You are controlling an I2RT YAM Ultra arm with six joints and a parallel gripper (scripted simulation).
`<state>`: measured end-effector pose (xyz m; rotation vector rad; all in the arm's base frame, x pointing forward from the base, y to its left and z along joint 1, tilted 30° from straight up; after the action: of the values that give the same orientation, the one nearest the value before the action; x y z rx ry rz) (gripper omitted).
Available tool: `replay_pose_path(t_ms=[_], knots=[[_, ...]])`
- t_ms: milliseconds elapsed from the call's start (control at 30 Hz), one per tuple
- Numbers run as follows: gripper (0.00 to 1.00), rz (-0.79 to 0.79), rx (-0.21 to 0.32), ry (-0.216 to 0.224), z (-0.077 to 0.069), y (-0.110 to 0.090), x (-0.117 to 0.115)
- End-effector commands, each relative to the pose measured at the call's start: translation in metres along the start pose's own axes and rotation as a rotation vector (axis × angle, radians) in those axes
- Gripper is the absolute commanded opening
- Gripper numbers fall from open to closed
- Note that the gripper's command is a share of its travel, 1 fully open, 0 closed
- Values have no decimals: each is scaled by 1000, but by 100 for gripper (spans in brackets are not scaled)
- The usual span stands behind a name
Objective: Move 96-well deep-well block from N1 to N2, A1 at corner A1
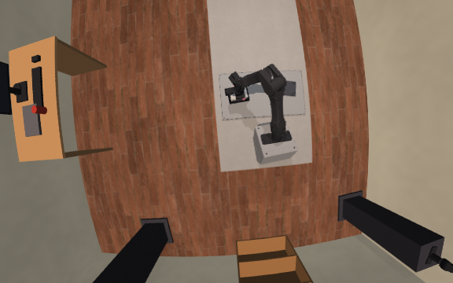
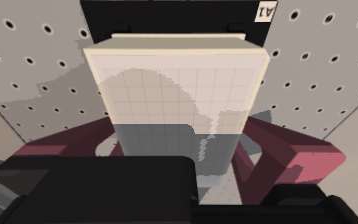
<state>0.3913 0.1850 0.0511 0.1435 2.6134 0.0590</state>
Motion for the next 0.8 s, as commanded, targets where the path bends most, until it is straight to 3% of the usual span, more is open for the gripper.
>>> replay_pose_path(t_ms=[0, 300, 767], knots=[[0, -1, -15, -5, -3, 3, -2], [0, -1, -15, -5, -3, 3, -2], [0, -1, -16, -5, -23, 3, -2]])
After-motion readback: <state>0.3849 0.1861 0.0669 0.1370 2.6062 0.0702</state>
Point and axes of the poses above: the point where the finger pads meet when closed, its own z axis out along the fingers, its own x axis across the jaws, y = z × x, the point moved 3 cm from there along -z, back along the fingers, and after that the axes turned 8 degrees about z, right-handed, at the moved point
